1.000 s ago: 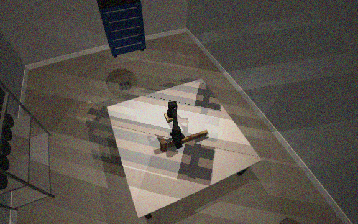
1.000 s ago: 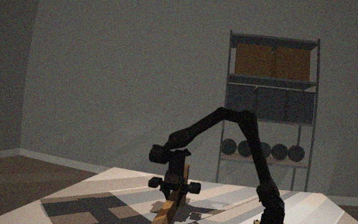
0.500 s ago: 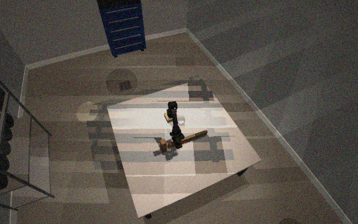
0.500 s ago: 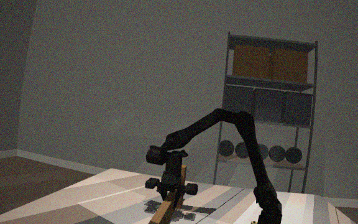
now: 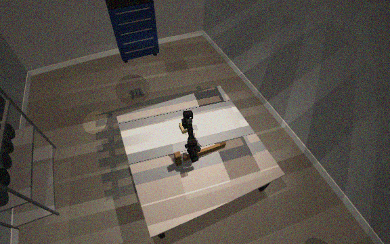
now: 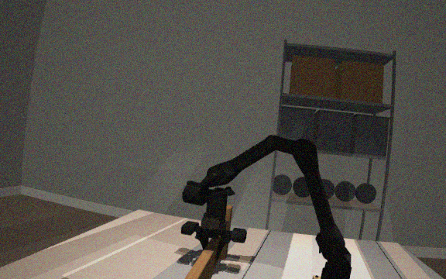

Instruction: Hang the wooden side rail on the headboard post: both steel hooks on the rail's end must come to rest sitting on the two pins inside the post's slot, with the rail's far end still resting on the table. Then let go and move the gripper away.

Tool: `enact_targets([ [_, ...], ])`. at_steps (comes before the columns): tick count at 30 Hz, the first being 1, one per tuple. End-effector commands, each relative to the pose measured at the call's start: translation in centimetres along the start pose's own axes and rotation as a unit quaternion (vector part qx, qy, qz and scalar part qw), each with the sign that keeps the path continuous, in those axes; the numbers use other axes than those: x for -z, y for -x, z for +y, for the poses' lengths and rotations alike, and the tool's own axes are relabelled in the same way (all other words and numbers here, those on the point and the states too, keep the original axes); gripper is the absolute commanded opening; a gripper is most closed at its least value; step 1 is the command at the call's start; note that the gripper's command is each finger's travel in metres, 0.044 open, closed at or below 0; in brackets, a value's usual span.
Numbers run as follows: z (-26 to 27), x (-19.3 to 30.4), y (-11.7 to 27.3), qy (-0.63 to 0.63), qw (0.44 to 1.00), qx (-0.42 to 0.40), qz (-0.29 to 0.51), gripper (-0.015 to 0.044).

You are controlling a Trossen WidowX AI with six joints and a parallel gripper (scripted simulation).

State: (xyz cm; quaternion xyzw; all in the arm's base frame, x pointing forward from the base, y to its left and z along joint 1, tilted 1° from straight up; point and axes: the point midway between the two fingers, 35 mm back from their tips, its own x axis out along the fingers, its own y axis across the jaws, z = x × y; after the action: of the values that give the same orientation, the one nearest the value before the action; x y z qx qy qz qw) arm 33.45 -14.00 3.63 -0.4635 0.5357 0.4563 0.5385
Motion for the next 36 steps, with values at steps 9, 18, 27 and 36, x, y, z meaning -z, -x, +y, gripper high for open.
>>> enact_targets([
  [9, -0.07, 0.23, 0.06, 0.001, 1.000, 0.005, 0.002, 0.0000],
  [18, -0.01, 0.33, 0.13, 0.001, 1.000, 0.005, 0.002, 0.0000],
  [27, -0.08, 0.40, 0.20, 0.001, 1.000, 0.005, 0.002, 0.0000],
  [36, -0.14, 0.47, 0.27, 0.001, 1.000, 0.005, 0.002, 0.0000],
])
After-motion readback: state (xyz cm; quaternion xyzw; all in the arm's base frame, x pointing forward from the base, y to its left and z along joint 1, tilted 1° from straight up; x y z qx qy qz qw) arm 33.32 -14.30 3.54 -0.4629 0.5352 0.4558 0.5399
